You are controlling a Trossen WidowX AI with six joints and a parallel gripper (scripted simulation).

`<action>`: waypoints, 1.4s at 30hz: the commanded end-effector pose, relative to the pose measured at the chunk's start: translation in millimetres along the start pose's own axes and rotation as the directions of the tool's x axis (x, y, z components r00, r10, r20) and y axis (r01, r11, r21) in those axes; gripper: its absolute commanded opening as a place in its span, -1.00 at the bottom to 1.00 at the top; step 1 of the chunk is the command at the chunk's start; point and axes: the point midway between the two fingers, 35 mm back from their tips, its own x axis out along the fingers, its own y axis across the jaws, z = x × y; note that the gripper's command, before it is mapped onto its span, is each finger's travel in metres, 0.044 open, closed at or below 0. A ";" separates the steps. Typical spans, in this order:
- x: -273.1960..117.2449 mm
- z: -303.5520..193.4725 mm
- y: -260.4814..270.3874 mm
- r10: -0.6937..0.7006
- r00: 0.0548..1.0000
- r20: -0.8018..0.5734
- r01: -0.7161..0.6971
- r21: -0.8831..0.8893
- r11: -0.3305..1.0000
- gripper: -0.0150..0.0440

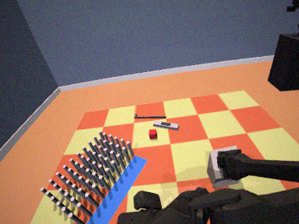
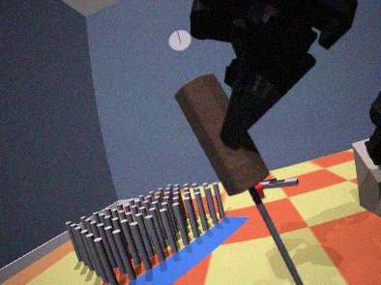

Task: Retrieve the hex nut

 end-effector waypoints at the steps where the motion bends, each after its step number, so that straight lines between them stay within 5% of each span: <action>1: 0.1 3.7 -5.4 -0.027 1.000 0.004 0.027 -0.118 0.993 -0.49; 19: 8.3 -1.0 -32.8 -0.142 0.989 -0.032 0.090 -0.629 0.772 -0.49; 42: 14.7 -10.4 -67.0 -0.284 0.954 -0.094 -0.046 -0.984 0.172 -0.49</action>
